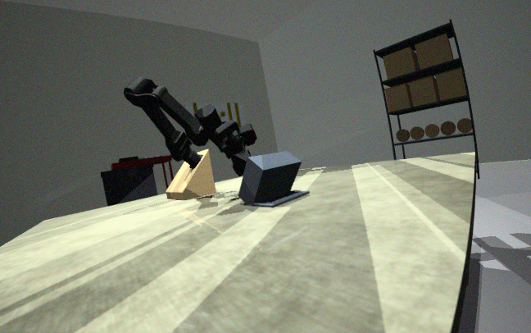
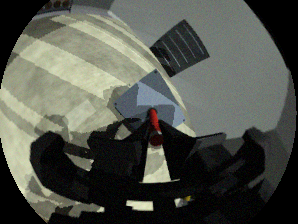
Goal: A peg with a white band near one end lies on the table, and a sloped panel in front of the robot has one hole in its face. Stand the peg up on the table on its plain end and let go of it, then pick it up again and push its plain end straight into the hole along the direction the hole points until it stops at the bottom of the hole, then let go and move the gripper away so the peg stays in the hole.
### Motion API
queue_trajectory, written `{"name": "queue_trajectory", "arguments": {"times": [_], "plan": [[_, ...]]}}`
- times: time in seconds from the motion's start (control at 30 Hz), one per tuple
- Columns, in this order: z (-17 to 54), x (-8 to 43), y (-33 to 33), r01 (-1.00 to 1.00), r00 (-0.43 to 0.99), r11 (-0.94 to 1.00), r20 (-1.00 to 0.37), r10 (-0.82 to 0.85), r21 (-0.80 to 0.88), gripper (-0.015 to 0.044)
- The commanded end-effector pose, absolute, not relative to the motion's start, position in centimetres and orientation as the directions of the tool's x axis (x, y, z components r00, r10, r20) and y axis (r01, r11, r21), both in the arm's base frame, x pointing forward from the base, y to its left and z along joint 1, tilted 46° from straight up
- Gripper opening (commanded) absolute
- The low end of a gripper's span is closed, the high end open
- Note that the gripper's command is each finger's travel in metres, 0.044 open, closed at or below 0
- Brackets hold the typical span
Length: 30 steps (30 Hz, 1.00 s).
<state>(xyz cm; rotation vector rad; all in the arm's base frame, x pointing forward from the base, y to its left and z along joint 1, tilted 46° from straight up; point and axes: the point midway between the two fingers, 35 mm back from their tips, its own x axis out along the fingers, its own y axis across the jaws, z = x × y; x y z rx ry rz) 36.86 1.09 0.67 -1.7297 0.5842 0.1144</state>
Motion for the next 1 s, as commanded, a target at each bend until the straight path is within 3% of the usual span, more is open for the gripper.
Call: {"name": "queue_trajectory", "arguments": {"times": [0.0,0.97], "plan": [[0.3,37.1,1.1,-0.446,0.865,-0.133,-0.389,-0.316,-0.885,0.0],[-0.3,38.7,0.6,-0.446,0.866,-0.134,-0.388,-0.316,-0.885,0.0]]}}
